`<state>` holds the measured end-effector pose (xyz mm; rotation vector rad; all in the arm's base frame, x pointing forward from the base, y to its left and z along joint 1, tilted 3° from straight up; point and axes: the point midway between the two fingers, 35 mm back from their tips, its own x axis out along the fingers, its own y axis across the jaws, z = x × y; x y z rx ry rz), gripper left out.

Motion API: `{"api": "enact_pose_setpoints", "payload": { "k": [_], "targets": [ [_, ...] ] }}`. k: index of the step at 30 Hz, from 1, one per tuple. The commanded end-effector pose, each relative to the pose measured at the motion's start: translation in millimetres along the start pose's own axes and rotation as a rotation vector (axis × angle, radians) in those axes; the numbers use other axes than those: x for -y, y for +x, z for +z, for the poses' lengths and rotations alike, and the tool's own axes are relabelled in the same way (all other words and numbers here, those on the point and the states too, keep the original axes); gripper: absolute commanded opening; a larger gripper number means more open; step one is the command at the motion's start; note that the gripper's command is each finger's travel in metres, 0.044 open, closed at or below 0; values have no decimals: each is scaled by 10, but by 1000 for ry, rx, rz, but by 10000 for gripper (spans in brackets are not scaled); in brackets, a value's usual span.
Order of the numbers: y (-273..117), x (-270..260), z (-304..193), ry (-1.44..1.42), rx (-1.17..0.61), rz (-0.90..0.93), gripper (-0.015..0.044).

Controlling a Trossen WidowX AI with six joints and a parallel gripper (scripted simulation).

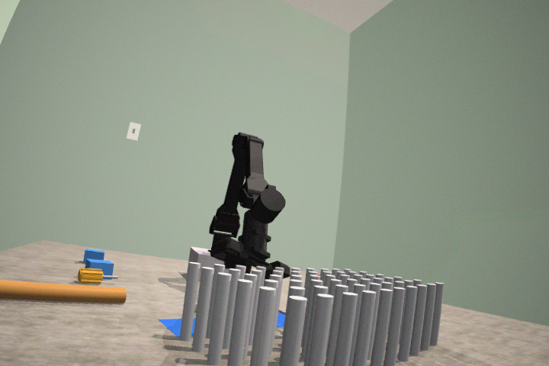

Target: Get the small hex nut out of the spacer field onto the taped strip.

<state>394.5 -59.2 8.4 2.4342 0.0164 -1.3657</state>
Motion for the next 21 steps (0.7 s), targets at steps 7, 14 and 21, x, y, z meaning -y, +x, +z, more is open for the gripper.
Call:
{"api": "enact_pose_setpoints", "payload": {
  "k": [7, 14, 21],
  "targets": [
    [67, 25, 46, 5, 2, 2, 0],
    [91, 27, 55, 5, 2, 2, 0],
    [79, 25, 81, 5, 2, 2, 0]
  ]
}}
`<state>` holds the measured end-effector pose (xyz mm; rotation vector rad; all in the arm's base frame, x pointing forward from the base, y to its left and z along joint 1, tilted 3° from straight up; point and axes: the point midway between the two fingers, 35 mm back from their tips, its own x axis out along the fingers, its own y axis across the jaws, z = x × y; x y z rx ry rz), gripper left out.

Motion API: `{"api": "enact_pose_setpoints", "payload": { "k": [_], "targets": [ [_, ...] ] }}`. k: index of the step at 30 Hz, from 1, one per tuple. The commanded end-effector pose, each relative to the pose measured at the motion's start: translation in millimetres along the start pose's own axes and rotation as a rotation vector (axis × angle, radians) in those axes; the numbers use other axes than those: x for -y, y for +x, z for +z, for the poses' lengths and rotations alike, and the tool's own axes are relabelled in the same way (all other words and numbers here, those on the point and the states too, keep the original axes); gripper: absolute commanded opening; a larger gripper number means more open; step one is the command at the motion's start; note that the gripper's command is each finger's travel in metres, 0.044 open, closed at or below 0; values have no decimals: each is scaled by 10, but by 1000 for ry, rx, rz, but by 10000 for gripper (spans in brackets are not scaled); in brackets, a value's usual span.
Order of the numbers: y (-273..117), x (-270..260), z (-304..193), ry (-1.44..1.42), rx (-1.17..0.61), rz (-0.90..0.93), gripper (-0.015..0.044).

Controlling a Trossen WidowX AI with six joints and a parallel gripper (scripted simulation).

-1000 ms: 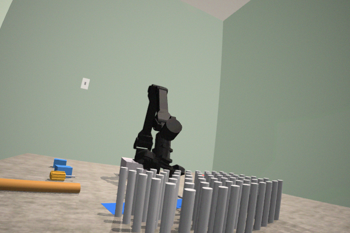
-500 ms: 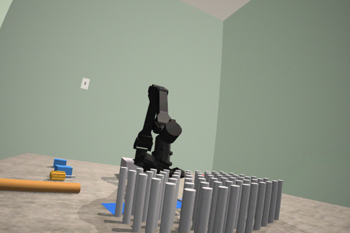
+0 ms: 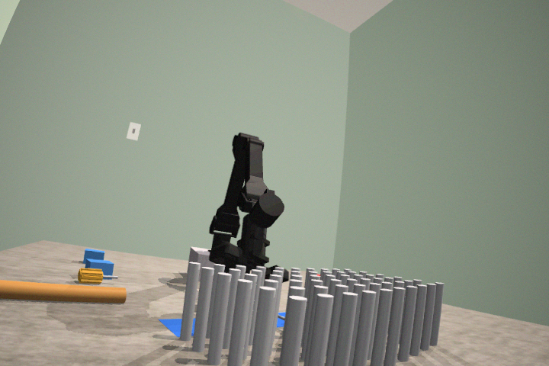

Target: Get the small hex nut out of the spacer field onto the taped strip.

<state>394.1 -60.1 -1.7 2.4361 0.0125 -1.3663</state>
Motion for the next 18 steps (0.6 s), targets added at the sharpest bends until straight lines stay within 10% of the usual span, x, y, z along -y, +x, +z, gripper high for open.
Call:
{"api": "enact_pose_setpoints", "payload": {
  "k": [1, 18],
  "targets": [
    [-6, 3, 32, 2, 1, 0, 0],
    [-40, 13, 120, -1, 1, -1, 0]
  ]
}}
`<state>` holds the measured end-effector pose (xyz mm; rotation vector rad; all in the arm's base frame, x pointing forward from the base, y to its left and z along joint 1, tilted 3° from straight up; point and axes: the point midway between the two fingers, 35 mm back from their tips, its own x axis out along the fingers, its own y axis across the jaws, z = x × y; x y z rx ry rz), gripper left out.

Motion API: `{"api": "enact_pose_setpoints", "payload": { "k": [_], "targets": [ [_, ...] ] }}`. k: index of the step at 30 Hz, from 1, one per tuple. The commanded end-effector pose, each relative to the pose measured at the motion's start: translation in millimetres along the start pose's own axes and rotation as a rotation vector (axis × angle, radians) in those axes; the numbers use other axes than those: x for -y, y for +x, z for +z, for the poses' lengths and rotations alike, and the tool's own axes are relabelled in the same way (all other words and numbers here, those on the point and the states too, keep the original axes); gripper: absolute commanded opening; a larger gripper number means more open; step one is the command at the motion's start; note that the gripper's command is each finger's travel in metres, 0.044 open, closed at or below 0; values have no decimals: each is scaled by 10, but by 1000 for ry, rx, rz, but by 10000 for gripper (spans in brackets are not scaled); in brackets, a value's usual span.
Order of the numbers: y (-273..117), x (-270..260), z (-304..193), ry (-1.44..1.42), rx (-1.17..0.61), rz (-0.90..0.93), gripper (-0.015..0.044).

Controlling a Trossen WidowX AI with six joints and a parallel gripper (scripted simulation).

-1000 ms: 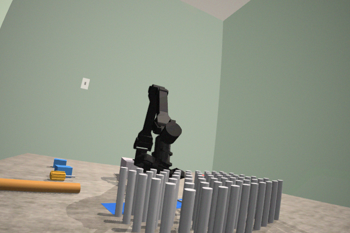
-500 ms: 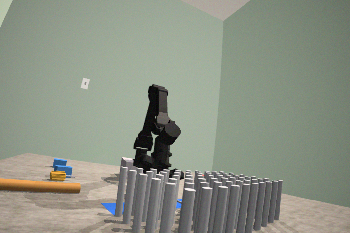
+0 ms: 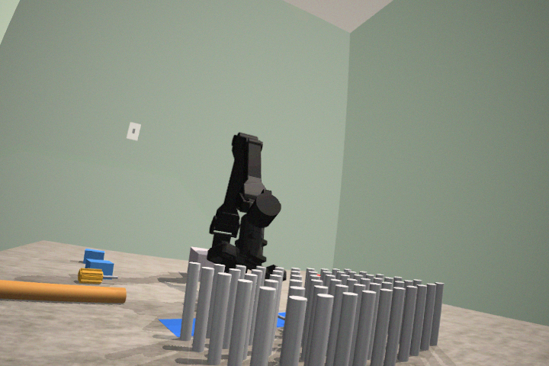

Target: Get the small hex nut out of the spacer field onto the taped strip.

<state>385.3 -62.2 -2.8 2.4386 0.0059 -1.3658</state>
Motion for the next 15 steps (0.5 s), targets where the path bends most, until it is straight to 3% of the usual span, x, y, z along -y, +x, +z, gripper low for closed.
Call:
{"api": "enact_pose_setpoints", "payload": {
  "k": [1, 15],
  "targets": [
    [-8, 15, 41, -5, 2, -4, 0],
    [-39, 17, 118, -6, 2, -5, 0]
  ]
}}
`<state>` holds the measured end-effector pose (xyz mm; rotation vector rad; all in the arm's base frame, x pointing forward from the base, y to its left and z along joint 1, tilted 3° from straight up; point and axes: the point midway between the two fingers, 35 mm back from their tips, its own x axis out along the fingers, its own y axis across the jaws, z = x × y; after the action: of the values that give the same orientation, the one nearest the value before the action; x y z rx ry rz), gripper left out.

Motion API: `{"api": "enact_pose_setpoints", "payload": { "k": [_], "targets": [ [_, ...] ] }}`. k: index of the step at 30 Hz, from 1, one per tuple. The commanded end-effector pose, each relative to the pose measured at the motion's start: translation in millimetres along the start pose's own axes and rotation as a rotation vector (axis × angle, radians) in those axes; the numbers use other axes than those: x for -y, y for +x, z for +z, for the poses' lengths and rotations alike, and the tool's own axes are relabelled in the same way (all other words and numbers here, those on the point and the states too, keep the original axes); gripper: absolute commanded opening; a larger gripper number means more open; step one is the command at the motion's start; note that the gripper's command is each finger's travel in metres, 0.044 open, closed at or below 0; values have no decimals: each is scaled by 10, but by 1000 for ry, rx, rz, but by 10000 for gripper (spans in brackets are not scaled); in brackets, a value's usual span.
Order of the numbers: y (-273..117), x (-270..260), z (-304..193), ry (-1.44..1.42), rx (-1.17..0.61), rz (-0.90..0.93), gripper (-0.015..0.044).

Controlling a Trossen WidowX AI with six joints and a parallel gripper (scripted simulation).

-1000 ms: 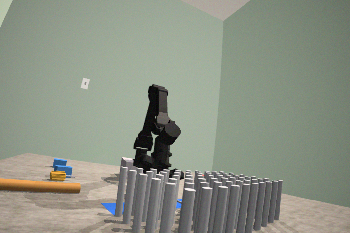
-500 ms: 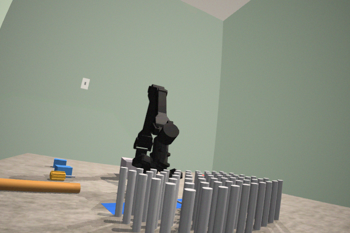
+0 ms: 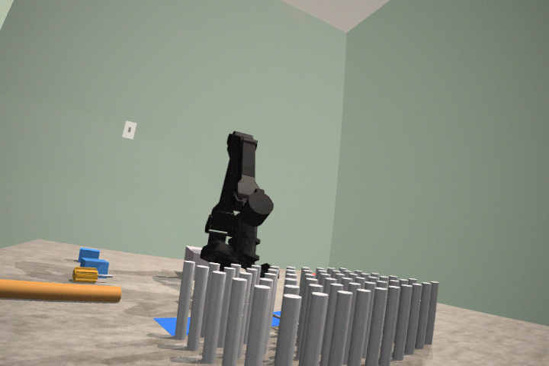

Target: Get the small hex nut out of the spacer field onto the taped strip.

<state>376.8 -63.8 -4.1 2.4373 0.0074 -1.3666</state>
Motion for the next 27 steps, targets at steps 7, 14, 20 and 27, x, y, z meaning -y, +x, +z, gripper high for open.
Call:
{"api": "enact_pose_setpoints", "payload": {
  "k": [7, 14, 20, 27],
  "targets": [
    [-23, 13, 75, -5, 2, -4, 0],
    [-39, 13, 113, -5, 2, -4, 0],
    [-53, 13, 145, -5, 2, -4, 0],
    [-70, 13, 184, -5, 3, -4, 0]
  ]
}}
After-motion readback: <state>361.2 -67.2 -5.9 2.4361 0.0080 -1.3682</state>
